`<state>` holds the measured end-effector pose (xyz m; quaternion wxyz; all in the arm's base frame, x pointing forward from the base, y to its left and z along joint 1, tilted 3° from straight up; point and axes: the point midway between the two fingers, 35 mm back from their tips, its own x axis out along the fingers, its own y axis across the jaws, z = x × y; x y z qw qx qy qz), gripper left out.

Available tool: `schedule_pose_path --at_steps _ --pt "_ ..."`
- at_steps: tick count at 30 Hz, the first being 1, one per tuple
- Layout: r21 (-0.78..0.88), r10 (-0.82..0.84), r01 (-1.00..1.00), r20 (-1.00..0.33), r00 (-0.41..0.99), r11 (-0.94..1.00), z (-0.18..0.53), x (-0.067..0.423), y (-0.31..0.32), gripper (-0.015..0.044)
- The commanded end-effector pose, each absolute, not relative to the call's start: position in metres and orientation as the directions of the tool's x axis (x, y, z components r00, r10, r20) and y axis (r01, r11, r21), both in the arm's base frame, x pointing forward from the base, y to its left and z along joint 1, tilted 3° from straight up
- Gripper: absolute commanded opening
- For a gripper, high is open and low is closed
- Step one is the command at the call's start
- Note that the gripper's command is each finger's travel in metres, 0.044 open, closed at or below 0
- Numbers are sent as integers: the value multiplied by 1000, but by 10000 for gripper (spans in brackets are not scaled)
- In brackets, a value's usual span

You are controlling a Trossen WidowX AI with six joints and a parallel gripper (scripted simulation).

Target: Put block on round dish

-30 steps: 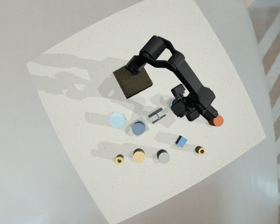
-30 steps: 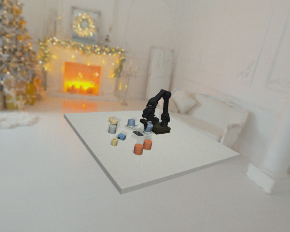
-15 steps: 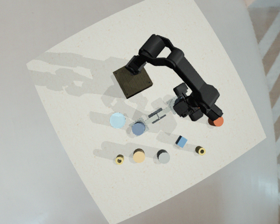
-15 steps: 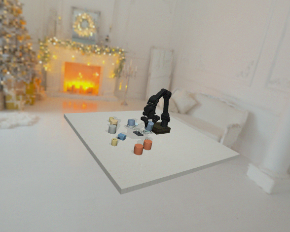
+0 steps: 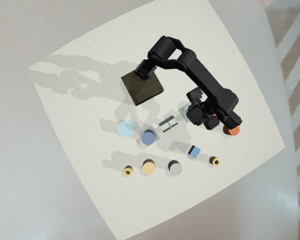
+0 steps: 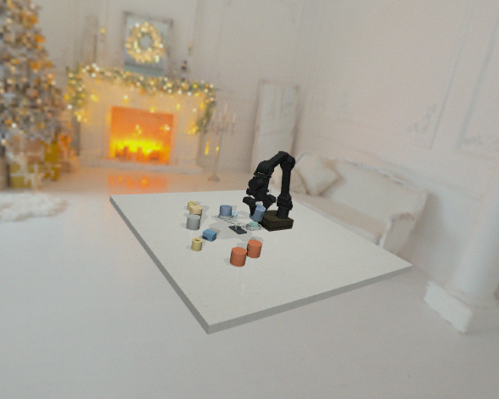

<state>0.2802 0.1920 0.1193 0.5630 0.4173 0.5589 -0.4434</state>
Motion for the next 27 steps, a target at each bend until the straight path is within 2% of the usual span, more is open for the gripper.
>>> schedule_pose_path --at_steps 1,27 --pt "-15 -23 967 -1000 -9 254 129 281 193 0" --pt "-26 -33 966 -999 -18 259 139 278 190 0"
